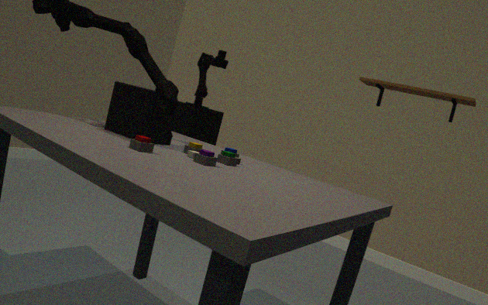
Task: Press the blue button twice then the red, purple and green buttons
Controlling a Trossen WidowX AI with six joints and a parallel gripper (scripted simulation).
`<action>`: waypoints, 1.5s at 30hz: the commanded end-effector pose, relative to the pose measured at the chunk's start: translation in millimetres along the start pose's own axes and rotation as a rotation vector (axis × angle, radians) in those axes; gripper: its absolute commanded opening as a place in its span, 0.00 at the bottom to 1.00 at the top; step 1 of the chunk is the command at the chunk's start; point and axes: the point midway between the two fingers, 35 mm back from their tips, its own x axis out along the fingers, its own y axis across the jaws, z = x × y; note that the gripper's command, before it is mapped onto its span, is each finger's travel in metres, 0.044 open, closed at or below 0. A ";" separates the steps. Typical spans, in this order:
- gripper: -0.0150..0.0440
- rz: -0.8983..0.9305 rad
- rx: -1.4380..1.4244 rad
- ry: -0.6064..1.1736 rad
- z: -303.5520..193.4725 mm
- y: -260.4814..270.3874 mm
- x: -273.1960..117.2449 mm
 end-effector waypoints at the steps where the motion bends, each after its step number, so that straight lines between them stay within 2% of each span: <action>1: 0.93 -0.002 0.005 -0.002 -2.0 -0.1 1.0; 3: 0.93 -0.028 0.031 -0.012 -19.2 -3.3 13.5; 5: 0.93 -0.106 -0.019 0.015 -45.6 -18.5 56.6; 8: 0.93 -0.146 -0.046 0.030 -59.4 -27.7 77.1; 16: 0.93 -0.337 -0.181 0.115 -132.1 -85.9 163.6; 25: 0.93 -0.550 -0.345 0.237 -220.3 -173.0 229.4; 35: 0.93 -0.788 -0.548 0.416 -320.9 -289.6 257.0; 45: 0.93 -1.024 -0.771 0.656 -414.0 -413.6 229.1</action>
